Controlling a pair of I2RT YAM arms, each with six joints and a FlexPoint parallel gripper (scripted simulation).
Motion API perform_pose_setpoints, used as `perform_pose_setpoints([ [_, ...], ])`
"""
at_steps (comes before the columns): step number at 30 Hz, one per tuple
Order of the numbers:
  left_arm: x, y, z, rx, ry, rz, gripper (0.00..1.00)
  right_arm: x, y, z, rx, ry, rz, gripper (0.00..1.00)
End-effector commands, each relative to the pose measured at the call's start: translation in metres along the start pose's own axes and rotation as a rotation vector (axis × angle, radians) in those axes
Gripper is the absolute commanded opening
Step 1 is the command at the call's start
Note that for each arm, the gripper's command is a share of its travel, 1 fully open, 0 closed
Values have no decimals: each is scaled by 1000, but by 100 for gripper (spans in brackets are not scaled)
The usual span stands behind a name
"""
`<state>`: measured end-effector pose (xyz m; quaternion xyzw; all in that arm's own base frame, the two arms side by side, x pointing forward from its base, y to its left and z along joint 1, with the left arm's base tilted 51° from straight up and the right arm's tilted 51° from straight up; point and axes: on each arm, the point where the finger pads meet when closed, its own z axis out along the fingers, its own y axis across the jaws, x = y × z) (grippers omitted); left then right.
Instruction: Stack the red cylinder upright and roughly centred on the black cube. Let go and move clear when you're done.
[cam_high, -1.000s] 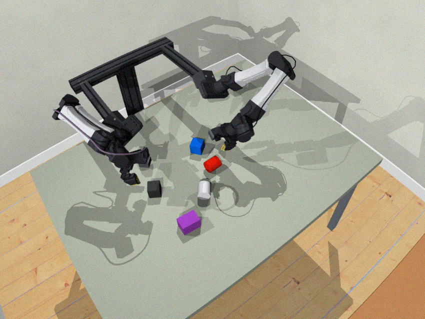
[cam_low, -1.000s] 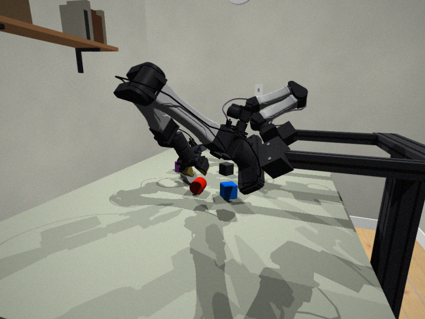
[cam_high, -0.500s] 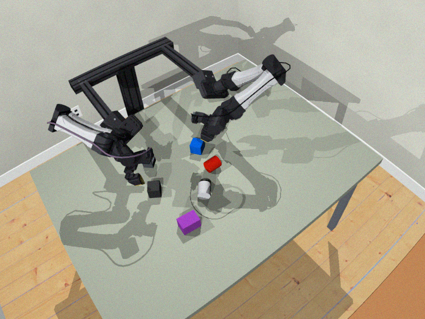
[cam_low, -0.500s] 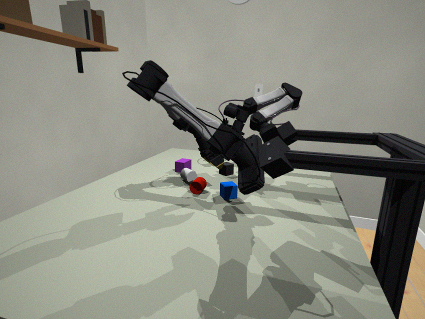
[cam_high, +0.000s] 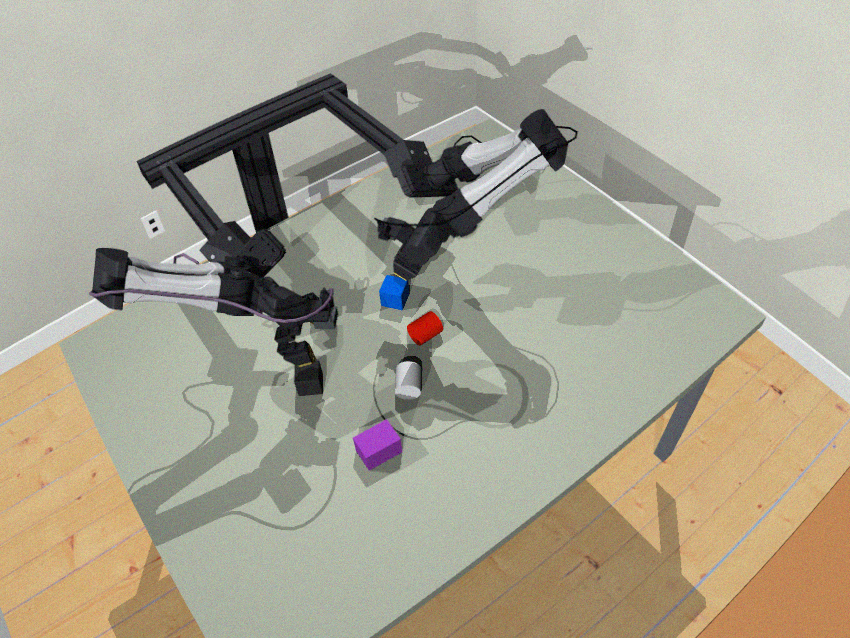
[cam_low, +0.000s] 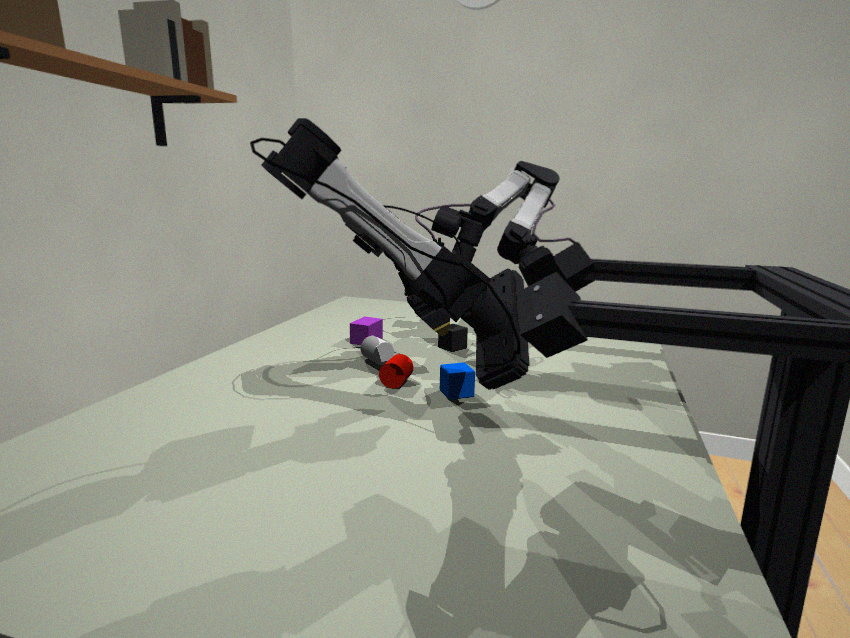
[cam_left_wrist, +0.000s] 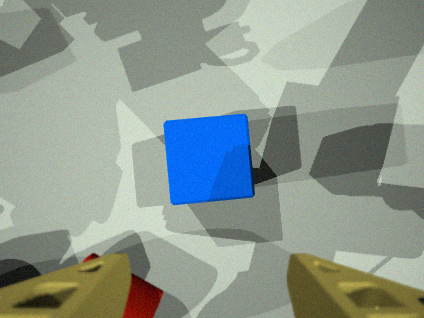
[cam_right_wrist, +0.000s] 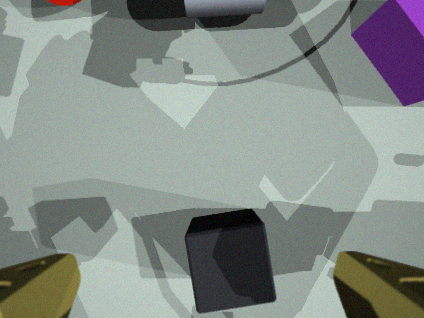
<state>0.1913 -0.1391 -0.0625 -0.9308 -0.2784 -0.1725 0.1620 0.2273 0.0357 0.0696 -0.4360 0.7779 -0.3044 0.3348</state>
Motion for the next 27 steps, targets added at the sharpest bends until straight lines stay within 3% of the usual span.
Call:
perform_pose_setpoints([
  [1, 10, 7, -7, -13, 11, -6, 61, -37, -25, 14, 73, -34, 85, 100],
  [14, 94, 62, -49, -150, 4, -288, 61, -125, -12, 61, 39, -5, 36, 100],
  [24, 104, 64, -54, -161, 4, -322, 61, -146, -9, 69, 44, -12, 39, 100],
  [27, 98, 78, -57, -220, -35, -364, 61, -143, -8, 69, 23, -12, 11, 100],
])
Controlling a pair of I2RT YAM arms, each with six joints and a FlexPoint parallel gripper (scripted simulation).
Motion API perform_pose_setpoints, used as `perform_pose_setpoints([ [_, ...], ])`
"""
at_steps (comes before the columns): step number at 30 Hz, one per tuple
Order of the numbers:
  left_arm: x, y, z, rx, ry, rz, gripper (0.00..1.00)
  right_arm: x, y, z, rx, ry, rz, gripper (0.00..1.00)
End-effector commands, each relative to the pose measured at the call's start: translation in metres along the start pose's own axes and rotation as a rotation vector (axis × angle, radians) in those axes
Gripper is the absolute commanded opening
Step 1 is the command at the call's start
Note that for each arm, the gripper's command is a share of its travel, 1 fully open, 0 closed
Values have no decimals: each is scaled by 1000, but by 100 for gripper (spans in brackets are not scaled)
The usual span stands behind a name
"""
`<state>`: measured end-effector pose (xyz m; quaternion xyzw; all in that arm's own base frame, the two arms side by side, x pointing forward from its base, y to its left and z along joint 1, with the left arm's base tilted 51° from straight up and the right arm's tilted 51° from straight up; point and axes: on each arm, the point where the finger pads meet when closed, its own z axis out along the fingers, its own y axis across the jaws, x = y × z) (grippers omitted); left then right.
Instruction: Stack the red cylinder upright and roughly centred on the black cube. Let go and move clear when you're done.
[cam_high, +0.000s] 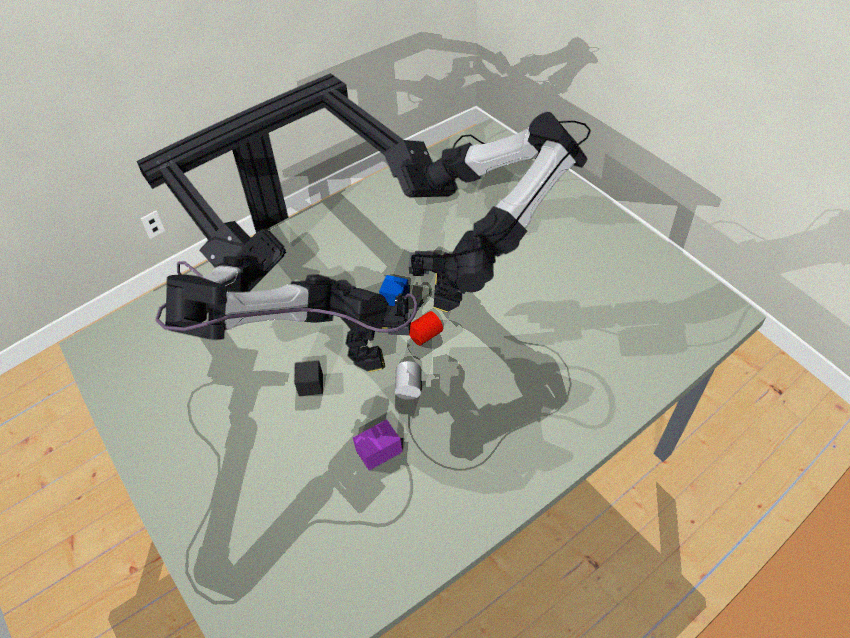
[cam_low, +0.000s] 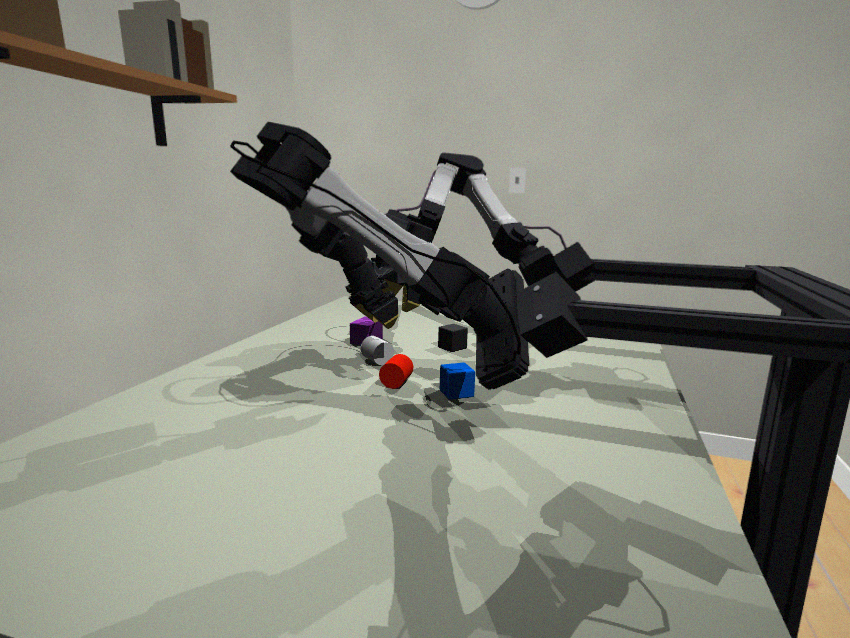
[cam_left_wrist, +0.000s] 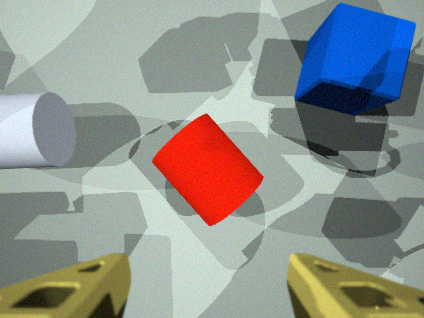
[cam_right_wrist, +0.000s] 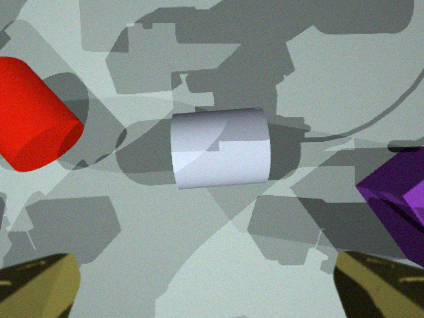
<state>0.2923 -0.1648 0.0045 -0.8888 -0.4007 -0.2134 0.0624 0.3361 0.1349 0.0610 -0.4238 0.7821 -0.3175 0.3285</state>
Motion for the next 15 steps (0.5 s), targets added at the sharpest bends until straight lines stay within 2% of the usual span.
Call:
perform_pose_setpoints([
  [1, -9, 21, -10, -93, -63, -91, 61, -10, -6, -5, -4, -40, -11, 100],
  [4, -32, 30, -16, -158, -145, -144, 61, 6, -3, -8, -42, -25, -85, 100],
  [6, -32, 30, -16, -158, -145, -144, 61, 6, -3, -8, -42, -25, -85, 100],
  [9, -47, 37, -21, -204, -208, -185, 61, 19, -1, -13, -77, -23, -157, 100],
  [15, -83, 50, -40, -303, -379, -274, 61, 70, 2, -35, -201, -21, -389, 100],
])
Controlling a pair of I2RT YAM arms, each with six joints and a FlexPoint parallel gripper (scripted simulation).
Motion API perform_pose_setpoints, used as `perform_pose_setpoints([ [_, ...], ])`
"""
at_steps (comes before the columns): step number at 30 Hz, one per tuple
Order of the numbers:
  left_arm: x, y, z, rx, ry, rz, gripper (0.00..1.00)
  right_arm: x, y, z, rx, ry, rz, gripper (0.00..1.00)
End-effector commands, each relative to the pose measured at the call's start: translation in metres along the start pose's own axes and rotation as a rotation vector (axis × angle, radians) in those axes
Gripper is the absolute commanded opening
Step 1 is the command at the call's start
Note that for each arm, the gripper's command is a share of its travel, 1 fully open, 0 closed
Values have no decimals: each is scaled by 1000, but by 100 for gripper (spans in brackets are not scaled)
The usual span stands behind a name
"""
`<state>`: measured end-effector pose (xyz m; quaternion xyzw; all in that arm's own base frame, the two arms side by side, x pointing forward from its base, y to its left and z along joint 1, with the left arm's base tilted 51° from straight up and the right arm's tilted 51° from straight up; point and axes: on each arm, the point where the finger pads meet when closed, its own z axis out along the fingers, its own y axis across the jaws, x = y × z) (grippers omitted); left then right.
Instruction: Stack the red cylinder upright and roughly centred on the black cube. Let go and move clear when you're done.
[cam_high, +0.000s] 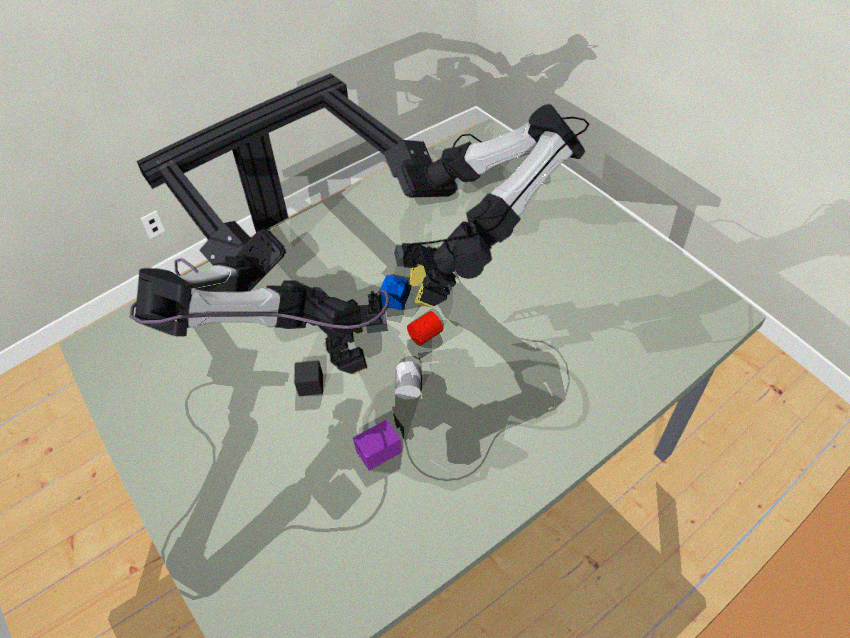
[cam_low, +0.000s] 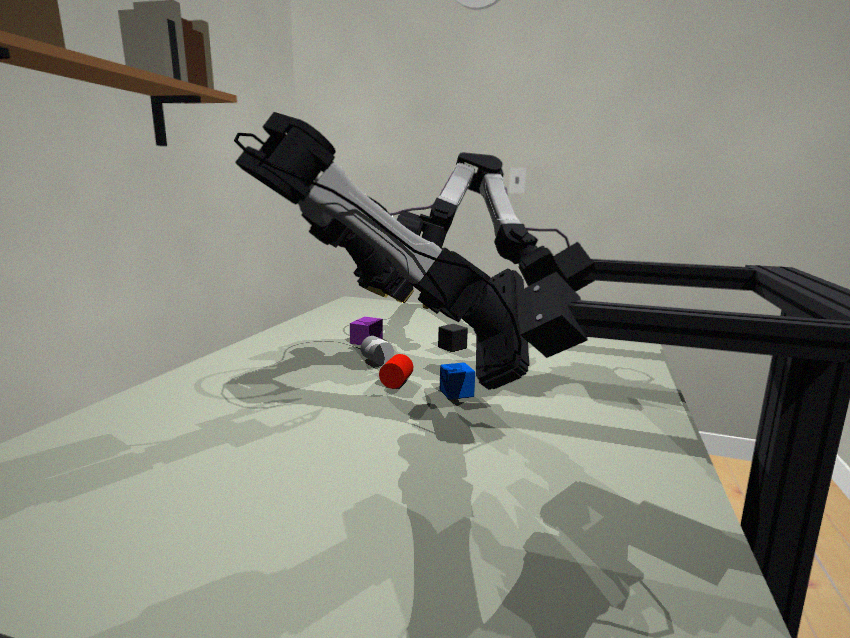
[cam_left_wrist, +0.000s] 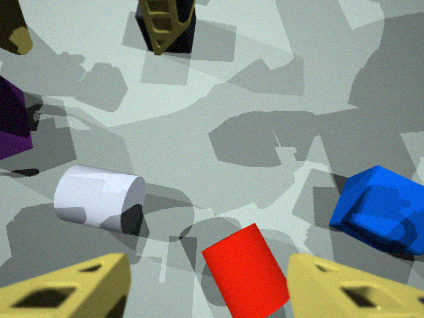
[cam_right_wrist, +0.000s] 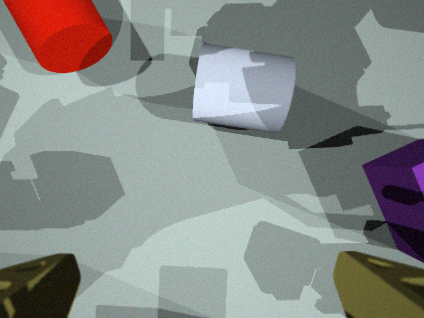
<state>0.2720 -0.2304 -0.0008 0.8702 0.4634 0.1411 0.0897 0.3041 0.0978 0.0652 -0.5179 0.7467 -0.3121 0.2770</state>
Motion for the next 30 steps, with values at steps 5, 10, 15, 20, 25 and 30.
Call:
perform_pose_setpoints([
  [5, -61, 24, -18, -170, -260, -143, 61, 61, 18, -33, -182, -34, -323, 100],
  [10, -80, 25, -26, -198, -352, -176, 61, 80, 15, -45, -201, -49, -384, 100],
  [15, -111, 22, -42, -224, -498, -211, 61, 110, 8, -61, -214, -62, -465, 100],
  [20, -114, 11, -40, -204, -497, -198, 61, 127, 4, -69, -220, -59, -506, 100],
  [25, -112, 11, -39, -203, -494, -201, 61, 137, 2, -73, -220, -49, -515, 100],
  [30, -111, 15, -41, -213, -495, -206, 61, 145, -2, -75, -217, -33, -509, 100],
])
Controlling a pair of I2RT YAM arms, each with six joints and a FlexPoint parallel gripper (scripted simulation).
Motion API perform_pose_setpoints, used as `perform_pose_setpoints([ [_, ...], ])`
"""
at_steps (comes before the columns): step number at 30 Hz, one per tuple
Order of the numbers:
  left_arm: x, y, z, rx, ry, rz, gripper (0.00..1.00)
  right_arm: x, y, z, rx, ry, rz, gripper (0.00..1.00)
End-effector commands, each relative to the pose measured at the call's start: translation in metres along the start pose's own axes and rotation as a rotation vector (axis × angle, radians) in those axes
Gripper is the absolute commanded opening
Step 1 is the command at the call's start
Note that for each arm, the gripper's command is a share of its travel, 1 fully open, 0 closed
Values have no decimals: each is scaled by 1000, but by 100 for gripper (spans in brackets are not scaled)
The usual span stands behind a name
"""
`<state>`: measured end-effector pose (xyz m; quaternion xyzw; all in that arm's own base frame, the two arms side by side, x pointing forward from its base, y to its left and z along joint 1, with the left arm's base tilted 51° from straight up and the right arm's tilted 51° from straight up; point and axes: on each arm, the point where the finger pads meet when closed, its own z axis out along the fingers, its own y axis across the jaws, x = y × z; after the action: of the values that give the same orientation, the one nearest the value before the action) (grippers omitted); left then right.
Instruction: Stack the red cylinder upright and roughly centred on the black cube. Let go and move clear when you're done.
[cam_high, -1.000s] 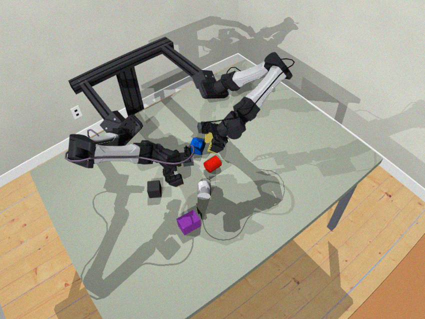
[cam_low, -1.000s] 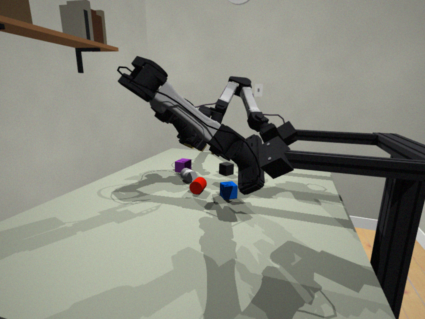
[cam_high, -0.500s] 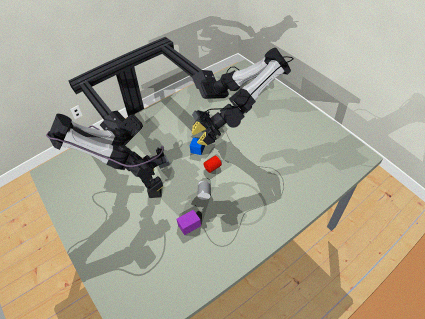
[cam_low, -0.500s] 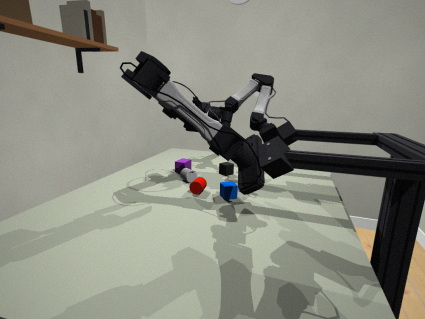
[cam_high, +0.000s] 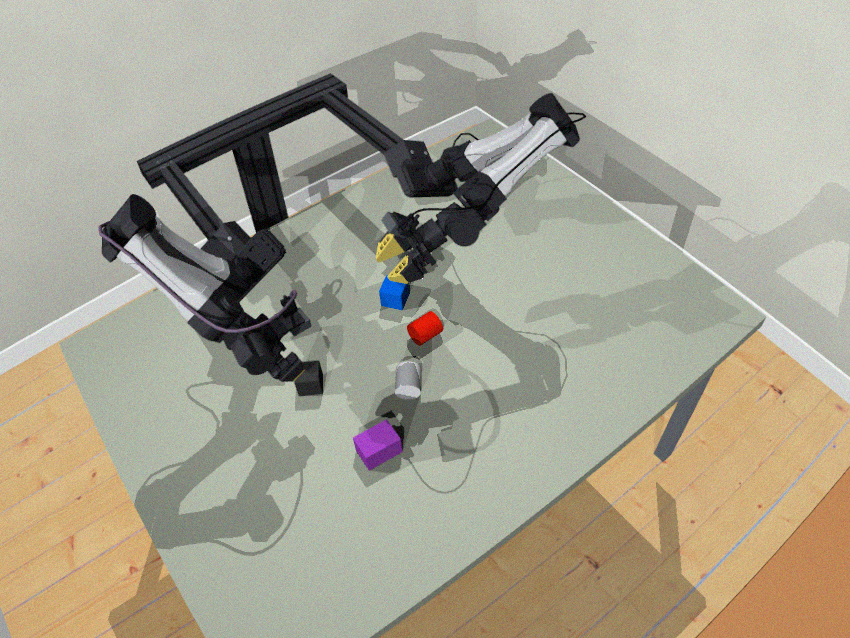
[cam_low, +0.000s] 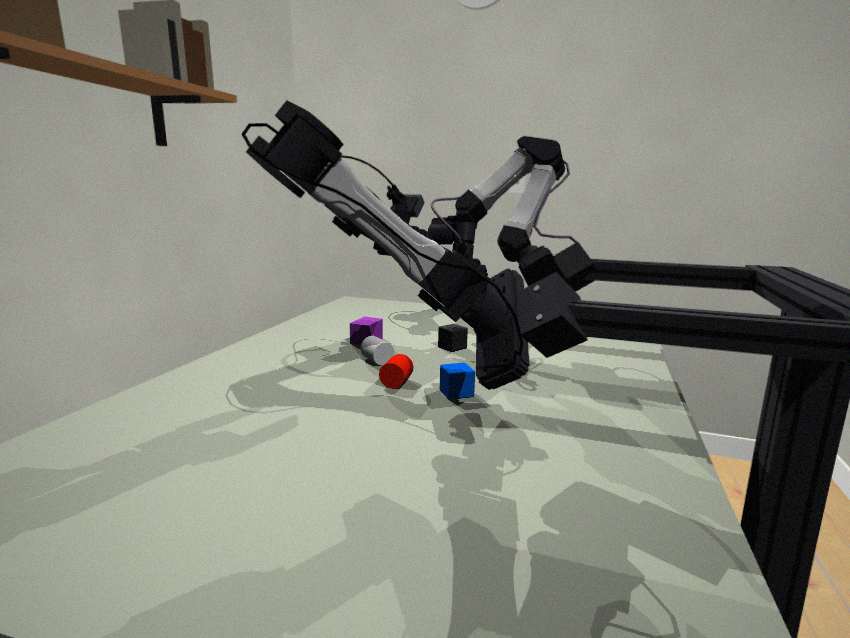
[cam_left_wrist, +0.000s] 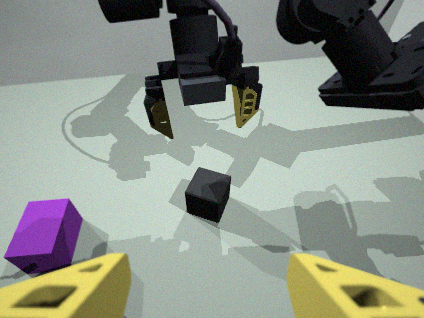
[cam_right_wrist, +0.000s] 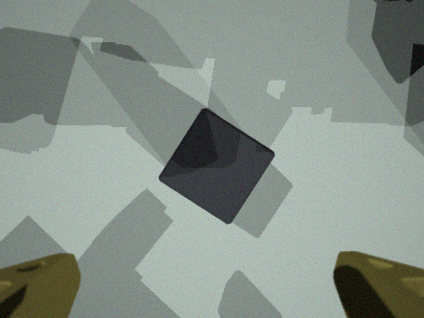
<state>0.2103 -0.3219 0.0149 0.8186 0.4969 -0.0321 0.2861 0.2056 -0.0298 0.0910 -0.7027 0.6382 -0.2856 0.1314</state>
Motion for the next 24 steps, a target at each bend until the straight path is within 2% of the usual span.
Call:
perform_pose_setpoints([
  [1, -9, 8, -4, -29, -29, -7, 61, 1, -6, -10, 22, -33, -33, 100],
  [2, -9, 8, -4, -29, -29, -7, 61, 3, -8, -11, 29, -25, -24, 100],
  [3, -9, 8, -4, -29, -29, -7, 61, 4, -10, -11, 37, -18, -19, 89],
  [4, -9, 8, -4, -29, -29, -7, 61, 4, -12, -10, 43, -17, -14, 84],
  [12, -10, 9, -4, -30, -33, -10, 61, -6, -19, 2, 61, -20, 21, 84],
  [17, 8, 1, -14, 6, 25, -7, 61, -27, -32, 18, 97, -53, 47, 84],
  [24, 35, -1, -61, 26, 99, -13, 61, -77, -53, 49, 137, -155, 56, 84],
])
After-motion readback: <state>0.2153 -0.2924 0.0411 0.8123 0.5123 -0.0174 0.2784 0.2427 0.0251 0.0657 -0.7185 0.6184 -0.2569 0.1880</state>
